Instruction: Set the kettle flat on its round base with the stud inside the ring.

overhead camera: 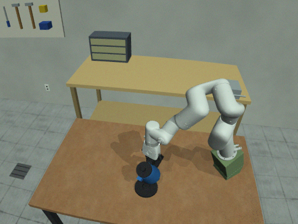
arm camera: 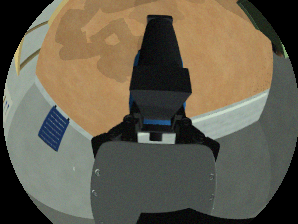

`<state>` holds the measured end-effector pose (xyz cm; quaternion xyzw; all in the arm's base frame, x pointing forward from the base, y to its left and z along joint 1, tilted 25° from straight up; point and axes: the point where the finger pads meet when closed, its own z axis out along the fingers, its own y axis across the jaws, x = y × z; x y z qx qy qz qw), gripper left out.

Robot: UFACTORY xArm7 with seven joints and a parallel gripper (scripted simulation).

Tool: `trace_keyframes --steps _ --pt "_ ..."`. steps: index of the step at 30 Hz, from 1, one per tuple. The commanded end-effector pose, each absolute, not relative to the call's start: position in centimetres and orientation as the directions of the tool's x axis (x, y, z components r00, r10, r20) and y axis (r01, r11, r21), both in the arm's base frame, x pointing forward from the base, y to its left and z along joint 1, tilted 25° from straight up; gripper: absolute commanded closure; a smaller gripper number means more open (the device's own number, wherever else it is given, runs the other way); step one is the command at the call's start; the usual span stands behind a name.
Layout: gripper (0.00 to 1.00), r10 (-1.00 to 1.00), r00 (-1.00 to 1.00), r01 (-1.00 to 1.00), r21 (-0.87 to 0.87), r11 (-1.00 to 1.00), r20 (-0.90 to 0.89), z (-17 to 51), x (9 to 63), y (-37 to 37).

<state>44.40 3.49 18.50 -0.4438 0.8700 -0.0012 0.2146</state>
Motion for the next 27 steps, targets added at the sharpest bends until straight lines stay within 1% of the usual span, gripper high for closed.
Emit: trace_keyframes --steps 1,27 --pt "1.00 -0.772 -0.514 -0.770 -0.196 0.607 -0.373 18.9 44.7 4.1" --pt "1.00 -0.772 -0.514 -0.770 -0.196 0.607 -0.373 19.3 45.0 5.5"
